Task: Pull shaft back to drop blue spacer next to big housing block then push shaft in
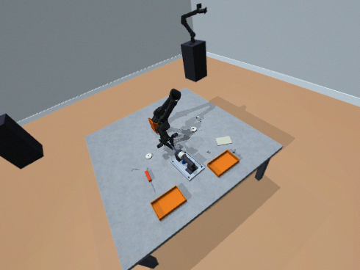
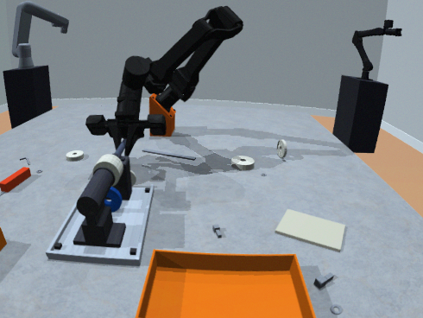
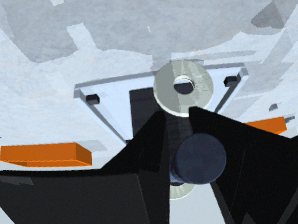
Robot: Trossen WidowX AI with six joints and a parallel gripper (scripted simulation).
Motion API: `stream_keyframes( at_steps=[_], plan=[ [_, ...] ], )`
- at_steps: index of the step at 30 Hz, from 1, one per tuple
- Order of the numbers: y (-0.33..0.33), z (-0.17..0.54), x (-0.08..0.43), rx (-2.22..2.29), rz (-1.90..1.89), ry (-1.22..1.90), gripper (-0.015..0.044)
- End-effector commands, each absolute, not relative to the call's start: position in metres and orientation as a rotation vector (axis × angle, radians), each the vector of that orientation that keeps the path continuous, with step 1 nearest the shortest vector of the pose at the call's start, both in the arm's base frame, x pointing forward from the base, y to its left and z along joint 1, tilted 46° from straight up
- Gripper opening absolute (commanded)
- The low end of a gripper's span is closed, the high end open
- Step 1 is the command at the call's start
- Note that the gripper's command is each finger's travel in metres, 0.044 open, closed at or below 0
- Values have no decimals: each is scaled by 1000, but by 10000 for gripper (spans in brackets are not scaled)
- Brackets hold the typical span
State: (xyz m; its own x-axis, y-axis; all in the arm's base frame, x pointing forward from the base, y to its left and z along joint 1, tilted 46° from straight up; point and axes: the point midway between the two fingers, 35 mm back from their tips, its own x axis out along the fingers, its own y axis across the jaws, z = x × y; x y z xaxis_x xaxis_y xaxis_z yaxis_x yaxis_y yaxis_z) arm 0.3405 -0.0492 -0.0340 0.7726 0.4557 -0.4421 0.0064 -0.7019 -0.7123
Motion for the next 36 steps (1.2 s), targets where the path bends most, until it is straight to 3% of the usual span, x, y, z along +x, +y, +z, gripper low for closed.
stream_keyframes(
  at_steps=[1,36],
  plan=[
    [-50,-33,343,-2240,795,-343,0],
    [-51,-32,356,-2240,795,-344,0]
  ],
)
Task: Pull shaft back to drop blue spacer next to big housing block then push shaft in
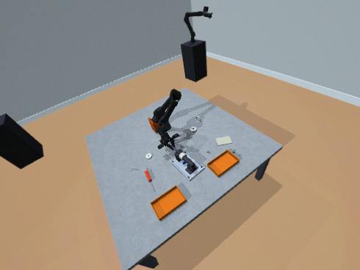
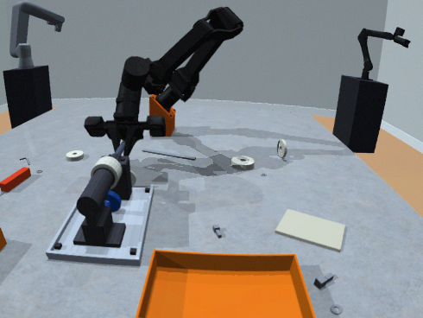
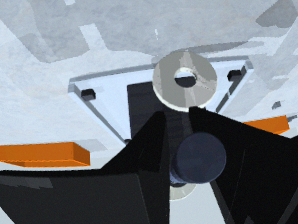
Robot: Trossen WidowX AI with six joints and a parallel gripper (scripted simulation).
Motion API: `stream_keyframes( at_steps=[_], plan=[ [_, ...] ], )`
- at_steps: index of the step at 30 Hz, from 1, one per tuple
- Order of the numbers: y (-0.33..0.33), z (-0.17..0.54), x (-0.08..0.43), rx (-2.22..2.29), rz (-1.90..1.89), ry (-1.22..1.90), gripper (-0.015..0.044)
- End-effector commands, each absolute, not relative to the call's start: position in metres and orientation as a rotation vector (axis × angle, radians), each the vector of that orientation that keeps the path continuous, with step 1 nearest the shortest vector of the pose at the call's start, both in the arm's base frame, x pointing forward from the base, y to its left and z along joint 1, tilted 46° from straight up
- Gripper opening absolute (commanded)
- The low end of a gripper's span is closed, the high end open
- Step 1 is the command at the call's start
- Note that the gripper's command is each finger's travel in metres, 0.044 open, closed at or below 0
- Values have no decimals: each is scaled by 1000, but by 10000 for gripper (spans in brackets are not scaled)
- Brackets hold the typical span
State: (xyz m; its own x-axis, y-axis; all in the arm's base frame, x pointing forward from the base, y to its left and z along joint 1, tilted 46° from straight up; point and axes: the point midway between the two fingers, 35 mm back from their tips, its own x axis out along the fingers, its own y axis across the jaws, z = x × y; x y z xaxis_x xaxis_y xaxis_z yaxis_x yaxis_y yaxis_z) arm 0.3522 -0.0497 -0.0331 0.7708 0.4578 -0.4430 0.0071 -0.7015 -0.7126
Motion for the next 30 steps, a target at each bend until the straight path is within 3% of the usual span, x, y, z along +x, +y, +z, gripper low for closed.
stream_keyframes(
  at_steps=[1,30],
  plan=[
    [-51,-32,356,-2240,795,-344,0],
    [-52,-31,367,-2240,794,-344,0]
  ],
)
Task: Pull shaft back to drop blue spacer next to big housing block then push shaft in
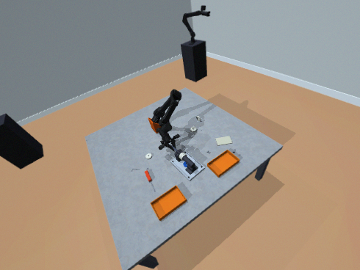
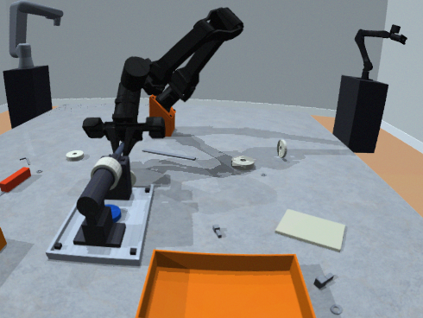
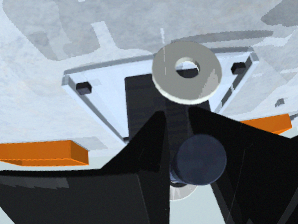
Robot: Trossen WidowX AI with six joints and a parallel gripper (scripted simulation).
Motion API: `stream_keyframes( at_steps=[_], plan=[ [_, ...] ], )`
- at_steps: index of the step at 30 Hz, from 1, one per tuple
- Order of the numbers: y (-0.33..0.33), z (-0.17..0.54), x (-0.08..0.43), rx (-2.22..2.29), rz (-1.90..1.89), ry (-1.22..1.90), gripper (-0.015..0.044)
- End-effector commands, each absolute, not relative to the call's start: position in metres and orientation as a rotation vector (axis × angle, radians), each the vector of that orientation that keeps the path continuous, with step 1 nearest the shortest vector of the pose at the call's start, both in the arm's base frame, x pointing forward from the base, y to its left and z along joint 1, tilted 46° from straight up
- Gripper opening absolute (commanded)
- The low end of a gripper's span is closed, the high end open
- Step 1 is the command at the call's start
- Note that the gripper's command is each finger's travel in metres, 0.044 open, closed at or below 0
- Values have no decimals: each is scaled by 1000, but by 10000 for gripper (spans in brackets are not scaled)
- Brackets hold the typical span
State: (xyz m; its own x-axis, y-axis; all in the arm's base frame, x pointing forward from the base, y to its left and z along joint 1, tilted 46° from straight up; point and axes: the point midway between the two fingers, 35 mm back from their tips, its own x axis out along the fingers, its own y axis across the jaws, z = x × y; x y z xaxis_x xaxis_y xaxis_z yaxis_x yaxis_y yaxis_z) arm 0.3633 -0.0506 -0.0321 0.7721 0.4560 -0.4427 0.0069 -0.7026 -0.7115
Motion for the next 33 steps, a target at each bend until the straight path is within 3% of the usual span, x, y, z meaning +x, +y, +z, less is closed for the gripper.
stream_keyframes(
  at_steps=[1,33],
  plan=[
    [-52,-31,367,-2240,794,-344,0],
    [-52,-30,378,-2241,793,-344,0]
  ],
)
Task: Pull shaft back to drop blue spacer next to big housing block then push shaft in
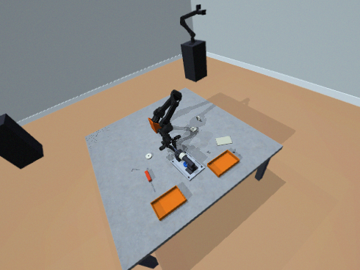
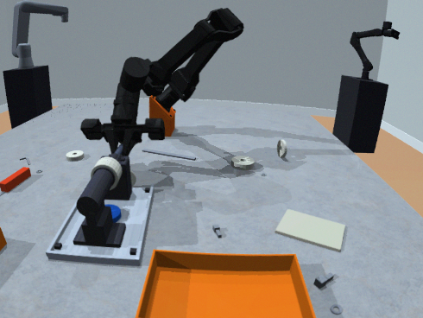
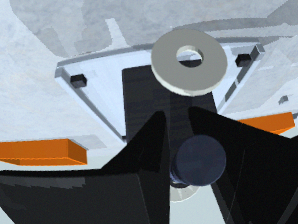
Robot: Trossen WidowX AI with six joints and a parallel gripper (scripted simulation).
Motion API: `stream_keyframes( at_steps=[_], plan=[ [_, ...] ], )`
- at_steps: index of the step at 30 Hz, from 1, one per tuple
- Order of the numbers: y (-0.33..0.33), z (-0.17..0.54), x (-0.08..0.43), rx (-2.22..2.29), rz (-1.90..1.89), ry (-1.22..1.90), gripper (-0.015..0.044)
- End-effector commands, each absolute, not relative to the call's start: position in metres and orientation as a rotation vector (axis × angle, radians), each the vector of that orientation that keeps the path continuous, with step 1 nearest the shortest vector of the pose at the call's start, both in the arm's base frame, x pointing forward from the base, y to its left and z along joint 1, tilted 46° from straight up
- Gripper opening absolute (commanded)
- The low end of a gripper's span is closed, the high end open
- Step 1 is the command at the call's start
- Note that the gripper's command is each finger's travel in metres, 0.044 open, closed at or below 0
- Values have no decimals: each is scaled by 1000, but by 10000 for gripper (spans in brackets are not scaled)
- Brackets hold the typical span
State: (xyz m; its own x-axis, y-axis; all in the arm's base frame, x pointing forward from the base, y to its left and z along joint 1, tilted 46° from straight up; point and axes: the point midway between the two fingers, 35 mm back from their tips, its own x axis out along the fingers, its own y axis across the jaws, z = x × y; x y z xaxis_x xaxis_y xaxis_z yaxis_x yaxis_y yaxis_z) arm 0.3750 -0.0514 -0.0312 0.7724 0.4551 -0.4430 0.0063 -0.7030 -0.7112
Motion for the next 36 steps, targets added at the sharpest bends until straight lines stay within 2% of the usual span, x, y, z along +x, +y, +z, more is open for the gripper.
stream_keyframes(
  at_steps=[1,36],
  plan=[
    [-52,-30,379,-2241,793,-344,0],
    [-53,-28,391,-2241,793,-345,0]
  ],
)
